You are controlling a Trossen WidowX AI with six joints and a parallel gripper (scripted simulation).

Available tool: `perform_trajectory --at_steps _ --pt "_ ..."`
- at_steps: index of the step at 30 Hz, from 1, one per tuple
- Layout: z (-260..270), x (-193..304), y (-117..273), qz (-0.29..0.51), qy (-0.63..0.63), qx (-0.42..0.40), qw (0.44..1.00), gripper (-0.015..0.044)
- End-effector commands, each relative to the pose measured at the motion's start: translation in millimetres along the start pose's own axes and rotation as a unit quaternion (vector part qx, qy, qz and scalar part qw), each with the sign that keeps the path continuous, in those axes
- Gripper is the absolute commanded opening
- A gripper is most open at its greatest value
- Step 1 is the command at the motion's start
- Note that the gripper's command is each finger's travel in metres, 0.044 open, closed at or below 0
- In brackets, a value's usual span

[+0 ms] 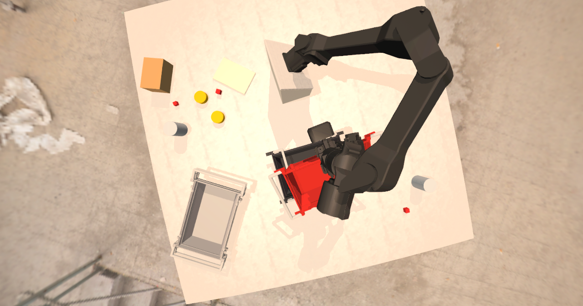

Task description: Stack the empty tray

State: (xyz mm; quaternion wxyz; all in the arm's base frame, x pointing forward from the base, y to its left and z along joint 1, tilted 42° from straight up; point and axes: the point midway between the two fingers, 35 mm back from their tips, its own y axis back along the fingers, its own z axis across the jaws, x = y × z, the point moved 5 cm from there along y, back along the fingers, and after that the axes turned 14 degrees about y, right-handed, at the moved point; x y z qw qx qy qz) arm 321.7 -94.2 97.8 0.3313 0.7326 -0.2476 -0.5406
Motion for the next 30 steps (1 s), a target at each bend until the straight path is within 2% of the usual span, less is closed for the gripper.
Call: perform_trajectory --at_steps 1,6,30 --pt "3.6 17.4 8.6 0.007 -0.024 0.015 1.0 0.0" --pt "11.0 32.9 7.9 0.002 -0.049 0.018 0.999 0.0" --pt "11.0 32.9 7.9 0.002 -0.049 0.018 0.999 0.0"
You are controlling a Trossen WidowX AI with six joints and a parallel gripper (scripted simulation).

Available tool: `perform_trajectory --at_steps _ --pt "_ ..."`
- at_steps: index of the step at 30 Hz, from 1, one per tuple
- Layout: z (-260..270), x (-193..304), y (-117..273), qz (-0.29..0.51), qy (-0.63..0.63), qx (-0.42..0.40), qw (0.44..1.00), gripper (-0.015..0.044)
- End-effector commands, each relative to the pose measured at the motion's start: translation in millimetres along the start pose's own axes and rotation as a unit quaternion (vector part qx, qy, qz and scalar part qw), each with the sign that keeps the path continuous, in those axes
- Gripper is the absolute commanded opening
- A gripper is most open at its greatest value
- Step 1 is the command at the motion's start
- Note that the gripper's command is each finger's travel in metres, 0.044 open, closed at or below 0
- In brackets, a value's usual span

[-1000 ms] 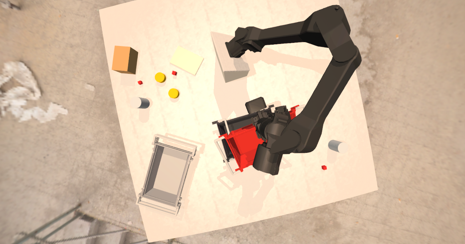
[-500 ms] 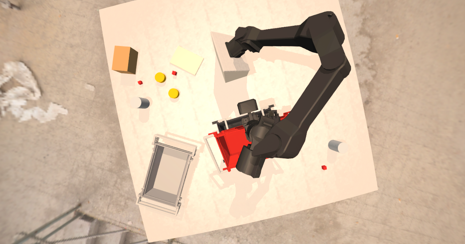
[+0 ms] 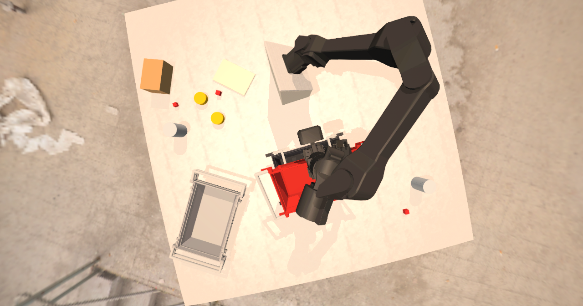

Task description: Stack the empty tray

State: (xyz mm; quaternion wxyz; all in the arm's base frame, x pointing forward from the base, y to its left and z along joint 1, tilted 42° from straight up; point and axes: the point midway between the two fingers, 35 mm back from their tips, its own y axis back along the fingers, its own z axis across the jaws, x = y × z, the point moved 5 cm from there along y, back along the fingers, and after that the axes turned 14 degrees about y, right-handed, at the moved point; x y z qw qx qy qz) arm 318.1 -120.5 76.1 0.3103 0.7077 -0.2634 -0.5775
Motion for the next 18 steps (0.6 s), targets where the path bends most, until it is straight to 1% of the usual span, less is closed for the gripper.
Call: perform_trajectory --at_steps 1,18 --pt "-2.6 1.0 6.9 0.007 0.002 0.012 1.0 0.0" --pt "-3.1 2.3 6.9 0.007 0.002 0.012 1.0 0.0"
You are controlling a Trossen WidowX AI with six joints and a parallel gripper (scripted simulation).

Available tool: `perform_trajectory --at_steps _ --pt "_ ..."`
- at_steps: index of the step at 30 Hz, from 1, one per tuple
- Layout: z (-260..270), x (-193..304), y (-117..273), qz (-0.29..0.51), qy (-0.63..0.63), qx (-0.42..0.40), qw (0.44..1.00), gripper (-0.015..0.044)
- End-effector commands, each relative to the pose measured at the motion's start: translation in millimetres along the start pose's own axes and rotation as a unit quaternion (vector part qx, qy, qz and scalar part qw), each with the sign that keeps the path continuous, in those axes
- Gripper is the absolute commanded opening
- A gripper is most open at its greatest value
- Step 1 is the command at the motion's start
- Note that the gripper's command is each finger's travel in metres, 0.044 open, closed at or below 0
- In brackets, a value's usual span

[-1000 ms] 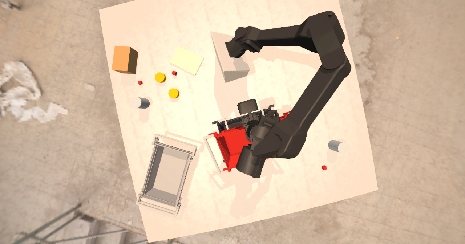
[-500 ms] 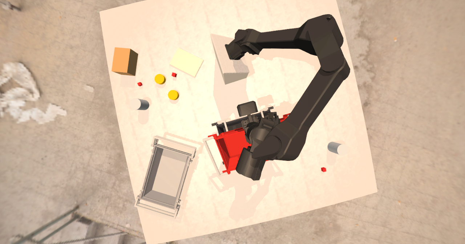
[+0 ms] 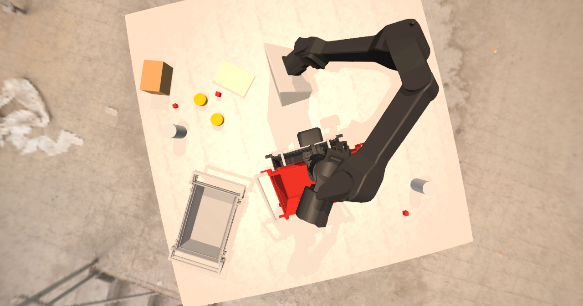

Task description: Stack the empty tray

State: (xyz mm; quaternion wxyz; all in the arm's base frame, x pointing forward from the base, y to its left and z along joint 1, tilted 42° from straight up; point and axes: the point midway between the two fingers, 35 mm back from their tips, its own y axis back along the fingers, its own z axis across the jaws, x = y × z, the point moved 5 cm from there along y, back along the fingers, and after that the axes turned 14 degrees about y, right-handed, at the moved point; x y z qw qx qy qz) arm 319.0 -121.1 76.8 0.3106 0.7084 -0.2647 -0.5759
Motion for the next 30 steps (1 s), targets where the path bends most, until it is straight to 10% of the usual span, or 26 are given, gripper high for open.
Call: perform_trajectory --at_steps 1,30 --pt "-2.1 2.2 6.0 0.006 0.0 0.011 1.0 0.0" --pt "-1.3 2.0 -35.2 0.005 0.001 0.011 1.0 0.0"
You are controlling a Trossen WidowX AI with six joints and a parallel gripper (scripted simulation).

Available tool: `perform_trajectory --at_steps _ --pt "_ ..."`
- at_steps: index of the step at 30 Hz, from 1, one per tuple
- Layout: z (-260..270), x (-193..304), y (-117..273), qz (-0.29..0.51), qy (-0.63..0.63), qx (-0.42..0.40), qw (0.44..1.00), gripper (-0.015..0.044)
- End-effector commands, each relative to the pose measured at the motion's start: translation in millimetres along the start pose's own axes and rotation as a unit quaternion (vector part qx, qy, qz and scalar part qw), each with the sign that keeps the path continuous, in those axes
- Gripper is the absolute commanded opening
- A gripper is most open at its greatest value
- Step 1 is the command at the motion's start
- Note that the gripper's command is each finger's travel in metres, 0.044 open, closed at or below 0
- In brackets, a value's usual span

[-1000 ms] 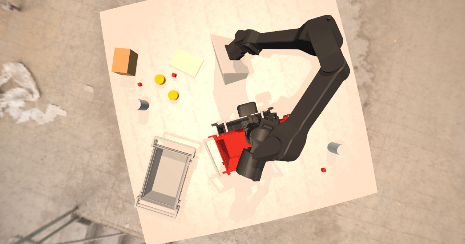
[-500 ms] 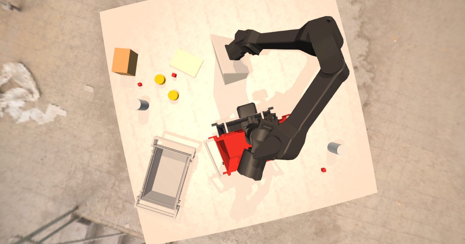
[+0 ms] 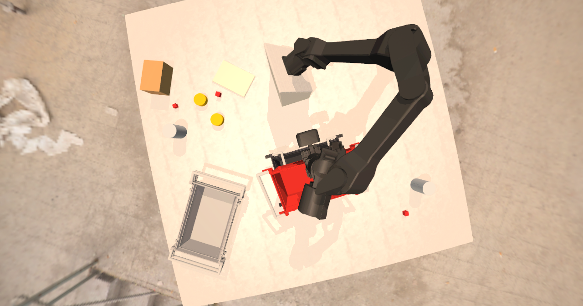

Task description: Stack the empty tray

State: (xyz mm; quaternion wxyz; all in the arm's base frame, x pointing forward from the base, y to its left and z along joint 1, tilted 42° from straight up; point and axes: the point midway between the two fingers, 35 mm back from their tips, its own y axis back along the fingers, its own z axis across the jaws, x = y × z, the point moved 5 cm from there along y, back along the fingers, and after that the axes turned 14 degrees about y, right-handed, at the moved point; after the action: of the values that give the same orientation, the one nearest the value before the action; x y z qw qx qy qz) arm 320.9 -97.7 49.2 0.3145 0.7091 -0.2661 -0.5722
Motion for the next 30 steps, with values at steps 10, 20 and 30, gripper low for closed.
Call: perform_trajectory --at_steps 10,20,30 --pt "6.1 -1.0 -6.0 0.001 -0.003 0.012 1.0 0.0" --pt "12.5 -2.4 -14.8 0.001 -0.003 0.012 1.0 0.0" --pt "17.2 -3.4 -22.9 0.0 -0.003 0.012 1.0 0.0"
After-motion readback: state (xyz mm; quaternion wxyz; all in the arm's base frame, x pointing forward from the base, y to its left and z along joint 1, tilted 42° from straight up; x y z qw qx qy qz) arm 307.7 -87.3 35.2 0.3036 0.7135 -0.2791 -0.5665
